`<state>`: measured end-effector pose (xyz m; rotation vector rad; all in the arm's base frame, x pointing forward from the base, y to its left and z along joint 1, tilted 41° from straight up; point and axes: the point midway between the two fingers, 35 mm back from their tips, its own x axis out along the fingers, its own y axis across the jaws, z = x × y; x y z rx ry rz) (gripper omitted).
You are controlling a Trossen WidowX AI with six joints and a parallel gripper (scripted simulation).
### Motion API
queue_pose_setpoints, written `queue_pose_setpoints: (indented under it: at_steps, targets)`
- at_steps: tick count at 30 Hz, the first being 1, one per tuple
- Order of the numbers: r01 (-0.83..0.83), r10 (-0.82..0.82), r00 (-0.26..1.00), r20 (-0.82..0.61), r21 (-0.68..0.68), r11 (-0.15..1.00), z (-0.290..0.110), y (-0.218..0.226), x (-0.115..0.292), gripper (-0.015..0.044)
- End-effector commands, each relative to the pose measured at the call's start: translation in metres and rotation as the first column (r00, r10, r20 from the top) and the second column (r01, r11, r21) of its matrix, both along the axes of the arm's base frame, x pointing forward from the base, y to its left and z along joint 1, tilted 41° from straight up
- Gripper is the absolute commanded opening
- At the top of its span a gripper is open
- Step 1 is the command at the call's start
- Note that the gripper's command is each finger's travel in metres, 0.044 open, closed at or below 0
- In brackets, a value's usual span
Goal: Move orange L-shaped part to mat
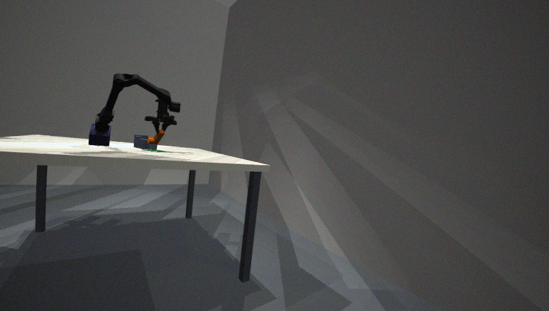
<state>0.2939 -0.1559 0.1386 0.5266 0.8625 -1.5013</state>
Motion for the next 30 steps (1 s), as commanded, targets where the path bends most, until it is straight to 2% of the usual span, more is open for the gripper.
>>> queue_pose_setpoints:
  at_steps: [1,30]
  targets:
    - [0.000,0.000,1.000,-0.008,-0.004,1.000,-0.004,-0.005,-0.003,0.0000]
    - [0.000,0.000,1.000,-0.008,-0.006,1.000,-0.028,-0.025,-0.007,0.0000]
